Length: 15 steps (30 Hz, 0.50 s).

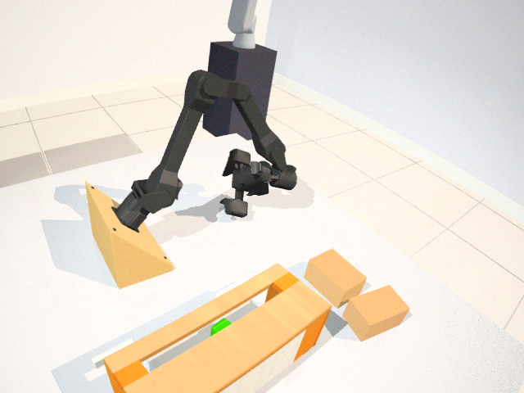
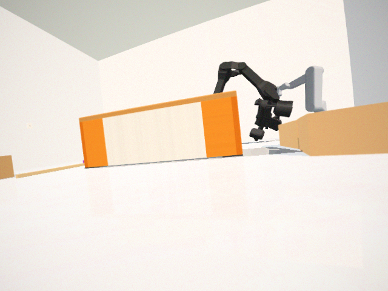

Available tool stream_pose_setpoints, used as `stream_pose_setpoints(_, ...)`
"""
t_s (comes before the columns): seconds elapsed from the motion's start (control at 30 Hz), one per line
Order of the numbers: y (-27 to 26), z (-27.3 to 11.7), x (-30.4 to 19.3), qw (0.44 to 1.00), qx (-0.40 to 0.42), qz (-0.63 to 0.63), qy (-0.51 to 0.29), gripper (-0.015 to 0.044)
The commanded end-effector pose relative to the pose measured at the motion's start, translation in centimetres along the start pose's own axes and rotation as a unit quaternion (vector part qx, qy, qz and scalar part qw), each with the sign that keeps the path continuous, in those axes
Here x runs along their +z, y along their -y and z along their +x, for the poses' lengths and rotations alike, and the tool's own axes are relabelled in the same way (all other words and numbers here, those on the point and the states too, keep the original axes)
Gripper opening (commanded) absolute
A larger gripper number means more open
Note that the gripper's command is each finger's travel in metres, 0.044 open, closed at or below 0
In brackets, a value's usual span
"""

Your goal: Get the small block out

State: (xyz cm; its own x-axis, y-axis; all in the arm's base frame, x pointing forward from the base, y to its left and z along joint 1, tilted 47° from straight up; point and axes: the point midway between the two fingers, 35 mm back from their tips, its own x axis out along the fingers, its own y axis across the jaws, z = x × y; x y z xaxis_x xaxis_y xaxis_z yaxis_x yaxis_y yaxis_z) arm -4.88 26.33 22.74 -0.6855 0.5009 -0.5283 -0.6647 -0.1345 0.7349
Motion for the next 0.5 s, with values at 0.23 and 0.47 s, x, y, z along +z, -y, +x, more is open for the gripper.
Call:
stream_pose_setpoints(0.23,1.9,-1.3,0.3,0.996,-0.071,0.034,0.048,0.04)
stream_pose_setpoints(0.47,4.5,-5.2,2.7,0.98,-0.126,0.08,0.135,0.04)
